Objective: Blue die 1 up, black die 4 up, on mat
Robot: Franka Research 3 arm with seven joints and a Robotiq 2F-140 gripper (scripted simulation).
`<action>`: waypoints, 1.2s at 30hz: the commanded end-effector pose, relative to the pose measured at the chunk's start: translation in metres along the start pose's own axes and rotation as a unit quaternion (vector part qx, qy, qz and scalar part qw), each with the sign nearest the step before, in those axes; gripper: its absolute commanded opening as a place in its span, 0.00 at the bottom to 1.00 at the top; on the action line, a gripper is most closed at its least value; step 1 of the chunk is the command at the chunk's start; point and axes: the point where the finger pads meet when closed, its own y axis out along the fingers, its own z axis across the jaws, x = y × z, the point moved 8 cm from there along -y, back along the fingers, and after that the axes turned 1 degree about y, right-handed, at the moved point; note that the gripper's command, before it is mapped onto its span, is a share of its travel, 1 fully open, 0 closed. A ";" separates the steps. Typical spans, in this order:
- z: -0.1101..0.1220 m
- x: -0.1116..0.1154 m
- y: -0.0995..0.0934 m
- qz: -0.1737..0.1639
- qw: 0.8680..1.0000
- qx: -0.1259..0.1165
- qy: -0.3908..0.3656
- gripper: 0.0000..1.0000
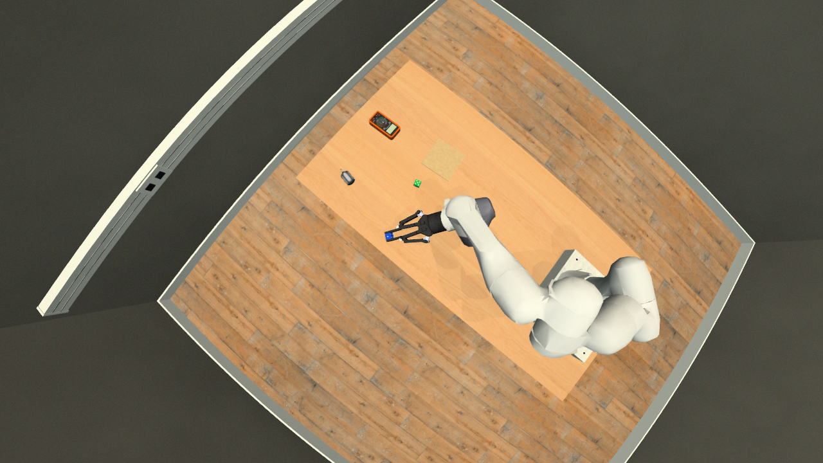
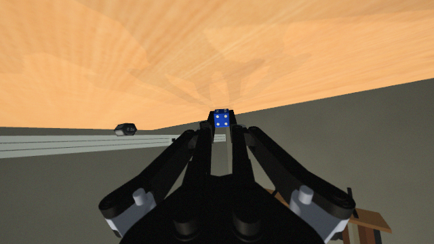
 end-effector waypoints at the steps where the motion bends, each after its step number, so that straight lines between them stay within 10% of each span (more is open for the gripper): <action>1: 0.000 0.001 0.001 -0.003 1.000 0.001 -0.003 0.21; 36: 0.000 0.001 0.001 -0.003 1.000 0.001 -0.003 0.32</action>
